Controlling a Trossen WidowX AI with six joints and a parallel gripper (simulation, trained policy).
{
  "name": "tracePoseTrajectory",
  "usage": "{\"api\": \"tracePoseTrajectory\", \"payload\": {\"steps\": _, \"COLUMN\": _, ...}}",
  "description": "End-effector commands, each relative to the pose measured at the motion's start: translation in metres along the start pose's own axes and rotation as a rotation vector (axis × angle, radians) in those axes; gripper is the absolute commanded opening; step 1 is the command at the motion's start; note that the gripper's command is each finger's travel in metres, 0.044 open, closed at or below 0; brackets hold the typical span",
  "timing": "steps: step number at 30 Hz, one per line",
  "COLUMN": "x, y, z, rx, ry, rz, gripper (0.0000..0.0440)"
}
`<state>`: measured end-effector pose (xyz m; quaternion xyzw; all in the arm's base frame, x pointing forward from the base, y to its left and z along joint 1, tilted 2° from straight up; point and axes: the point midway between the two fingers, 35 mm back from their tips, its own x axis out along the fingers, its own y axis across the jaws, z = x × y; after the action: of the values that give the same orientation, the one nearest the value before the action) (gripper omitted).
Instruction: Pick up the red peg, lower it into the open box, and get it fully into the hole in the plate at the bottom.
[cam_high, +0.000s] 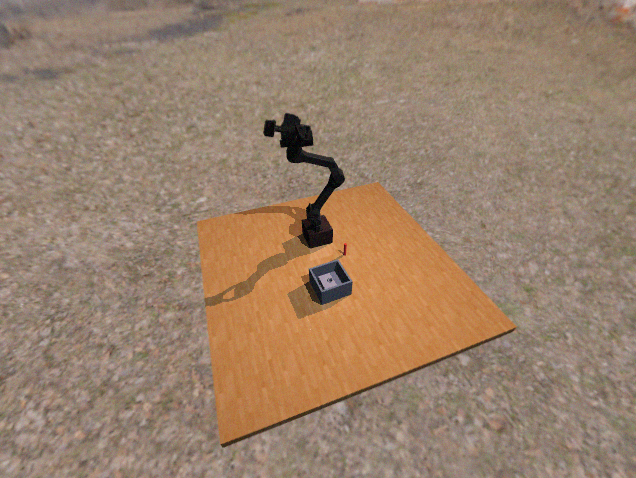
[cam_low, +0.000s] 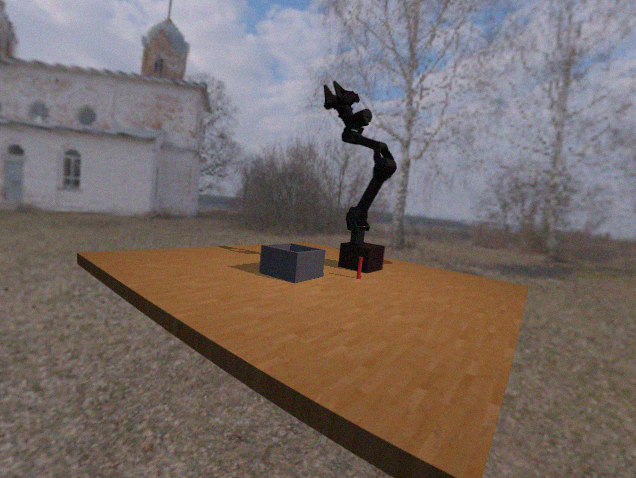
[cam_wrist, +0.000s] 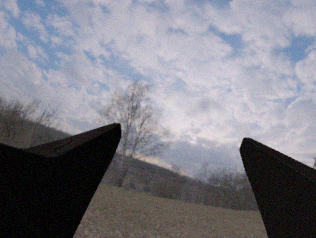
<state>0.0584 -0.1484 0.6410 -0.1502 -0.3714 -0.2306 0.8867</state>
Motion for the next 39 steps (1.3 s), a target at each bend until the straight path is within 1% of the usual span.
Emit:
{"api": "tracePoseTrajectory", "payload": {"steps": 1, "x": 0.0, "y": -0.001, "z": -0.001, "rx": 0.008, "ry": -0.002, "rz": 0.001, "gripper": 0.0418}}
{"api": "tracePoseTrajectory", "payload": {"steps": 2, "x": 0.001, "y": -0.002, "z": -0.002, "rx": 0.023, "ry": -0.004, "rz": 0.001, "gripper": 0.0434}}
{"api": "tracePoseTrajectory", "payload": {"steps": 3, "x": 0.001, "y": -0.003, "z": -0.004, "rx": 0.043, "ry": -0.007, "rz": 0.0, "gripper": 0.044}}
{"api": "tracePoseTrajectory", "payload": {"steps": 11, "x": 0.012, "y": -0.021, "z": -0.029, "rx": 0.298, "ry": -0.032, "rz": -0.05, "gripper": 0.044}}
{"api": "tracePoseTrajectory", "payload": {"steps": 21, "x": 0.022, "y": -0.04, "z": -0.085, "rx": 0.618, "ry": 0.012, "rz": -0.164, "gripper": 0.044}}
{"api": "tracePoseTrajectory", "payload": {"steps": 30, "x": 0.027, "y": -0.038, "z": -0.153, "rx": 0.88, "ry": 0.122, "rz": -0.285, "gripper": 0.044}}
{"api": "tracePoseTrajectory", "payload": {"steps": 39, "x": 0.023, "y": -0.012, "z": -0.227, "rx": 1.099, "ry": 0.302, "rz": -0.414, "gripper": 0.044}}
